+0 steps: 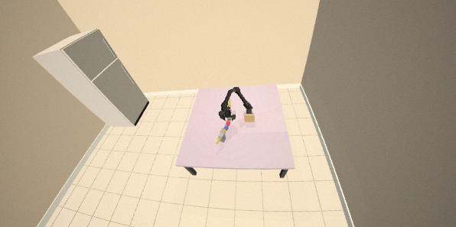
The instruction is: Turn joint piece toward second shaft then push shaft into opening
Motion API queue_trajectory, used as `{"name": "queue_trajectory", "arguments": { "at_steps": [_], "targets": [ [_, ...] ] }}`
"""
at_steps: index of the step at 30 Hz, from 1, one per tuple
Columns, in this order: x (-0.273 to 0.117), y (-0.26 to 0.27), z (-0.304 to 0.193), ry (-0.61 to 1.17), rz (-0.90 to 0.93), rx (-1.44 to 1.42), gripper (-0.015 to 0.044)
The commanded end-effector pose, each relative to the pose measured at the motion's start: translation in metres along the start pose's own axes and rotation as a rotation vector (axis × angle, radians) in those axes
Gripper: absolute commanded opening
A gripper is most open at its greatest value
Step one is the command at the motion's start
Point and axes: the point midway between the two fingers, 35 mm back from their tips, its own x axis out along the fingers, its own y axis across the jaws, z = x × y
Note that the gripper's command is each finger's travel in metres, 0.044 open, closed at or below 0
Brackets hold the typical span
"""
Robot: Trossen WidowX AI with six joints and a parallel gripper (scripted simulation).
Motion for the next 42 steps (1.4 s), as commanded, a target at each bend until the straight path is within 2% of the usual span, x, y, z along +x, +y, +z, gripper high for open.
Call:
{"name": "queue_trajectory", "arguments": {
  "at_steps": [1, 6, 29, 39, 42],
  "targets": [
    [0.0, 0.001, -0.019, 0.009, 0.003, 0.008, 0.044],
    [0.002, 0.0, -0.033, 0.009, 0.004, 0.008, 0.044],
    [0.031, 0.001, -0.034, 0.008, 0.004, 0.009, 0.044],
    [0.031, 0.001, -0.034, 0.008, 0.004, 0.009, 0.0182],
    [0.031, 0.001, -0.034, 0.008, 0.004, 0.009, 0.0182]
  ]
}}
